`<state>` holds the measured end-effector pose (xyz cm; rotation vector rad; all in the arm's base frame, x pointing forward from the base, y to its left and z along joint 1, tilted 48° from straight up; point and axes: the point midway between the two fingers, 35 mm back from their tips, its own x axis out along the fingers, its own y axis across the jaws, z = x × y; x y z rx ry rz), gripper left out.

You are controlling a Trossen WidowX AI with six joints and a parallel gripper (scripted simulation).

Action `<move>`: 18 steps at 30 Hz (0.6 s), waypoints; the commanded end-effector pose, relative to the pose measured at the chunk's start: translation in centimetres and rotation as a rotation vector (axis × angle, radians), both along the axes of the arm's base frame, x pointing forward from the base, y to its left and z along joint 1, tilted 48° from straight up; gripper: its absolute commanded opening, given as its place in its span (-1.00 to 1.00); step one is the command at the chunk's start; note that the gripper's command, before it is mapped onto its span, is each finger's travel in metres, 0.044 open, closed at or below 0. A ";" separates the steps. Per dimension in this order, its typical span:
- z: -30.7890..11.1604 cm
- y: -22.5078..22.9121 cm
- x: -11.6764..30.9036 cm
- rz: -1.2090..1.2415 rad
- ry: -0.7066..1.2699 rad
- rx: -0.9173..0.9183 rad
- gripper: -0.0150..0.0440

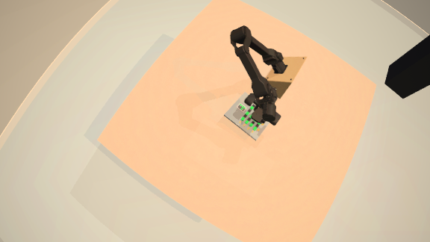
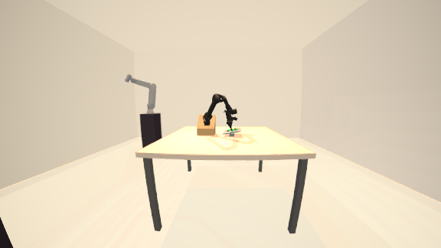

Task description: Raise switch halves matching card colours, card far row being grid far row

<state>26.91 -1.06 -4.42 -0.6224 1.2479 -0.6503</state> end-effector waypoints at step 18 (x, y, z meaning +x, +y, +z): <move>-0.2 -0.3 0.0 0.003 0.003 -0.004 -0.49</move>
